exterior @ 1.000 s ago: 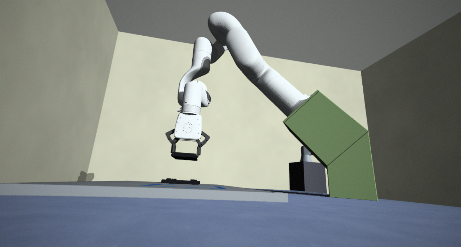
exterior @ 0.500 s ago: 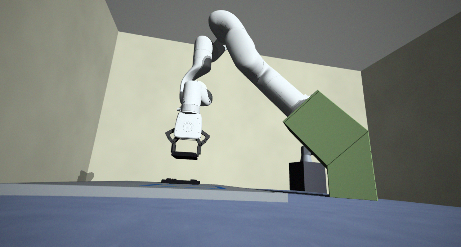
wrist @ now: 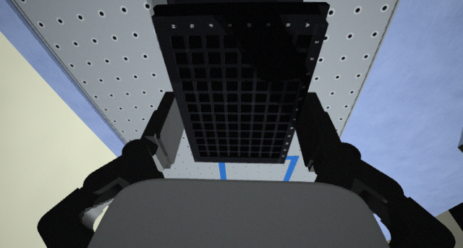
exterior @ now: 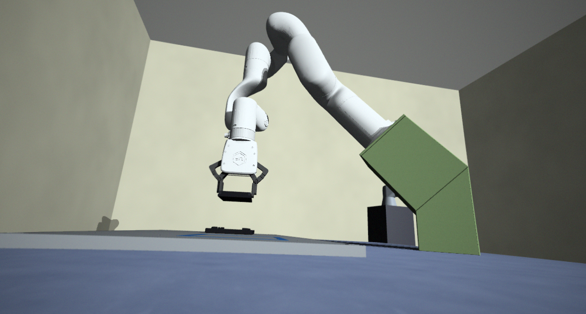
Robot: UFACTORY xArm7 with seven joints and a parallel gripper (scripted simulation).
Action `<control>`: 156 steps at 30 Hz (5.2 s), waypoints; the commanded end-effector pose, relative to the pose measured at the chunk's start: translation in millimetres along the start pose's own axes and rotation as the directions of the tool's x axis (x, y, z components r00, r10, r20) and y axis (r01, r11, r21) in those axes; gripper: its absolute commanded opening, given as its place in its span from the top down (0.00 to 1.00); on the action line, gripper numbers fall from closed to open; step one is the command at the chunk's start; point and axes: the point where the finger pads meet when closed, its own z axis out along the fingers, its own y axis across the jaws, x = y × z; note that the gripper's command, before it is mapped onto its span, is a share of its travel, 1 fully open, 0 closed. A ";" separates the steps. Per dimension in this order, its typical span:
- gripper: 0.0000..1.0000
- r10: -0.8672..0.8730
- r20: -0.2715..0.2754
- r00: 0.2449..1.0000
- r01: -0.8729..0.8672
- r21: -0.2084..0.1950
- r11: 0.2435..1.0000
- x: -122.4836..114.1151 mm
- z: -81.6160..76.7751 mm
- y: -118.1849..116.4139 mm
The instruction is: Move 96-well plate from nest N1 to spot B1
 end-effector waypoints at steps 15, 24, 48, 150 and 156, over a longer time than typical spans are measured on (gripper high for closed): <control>1.00 0.001 -0.002 1.000 -0.001 0.008 1.000 -56.7 2.1 5.6; 1.00 0.001 -0.001 1.000 -0.001 0.008 1.000 -80.0 3.0 8.3; 1.00 0.000 -0.001 1.000 0.000 0.008 1.000 -153.0 5.6 16.8; 1.00 0.000 0.001 1.000 0.000 0.008 1.000 -307.4 25.6 34.7; 1.00 0.000 0.001 1.000 0.000 0.008 1.000 -307.4 35.6 34.6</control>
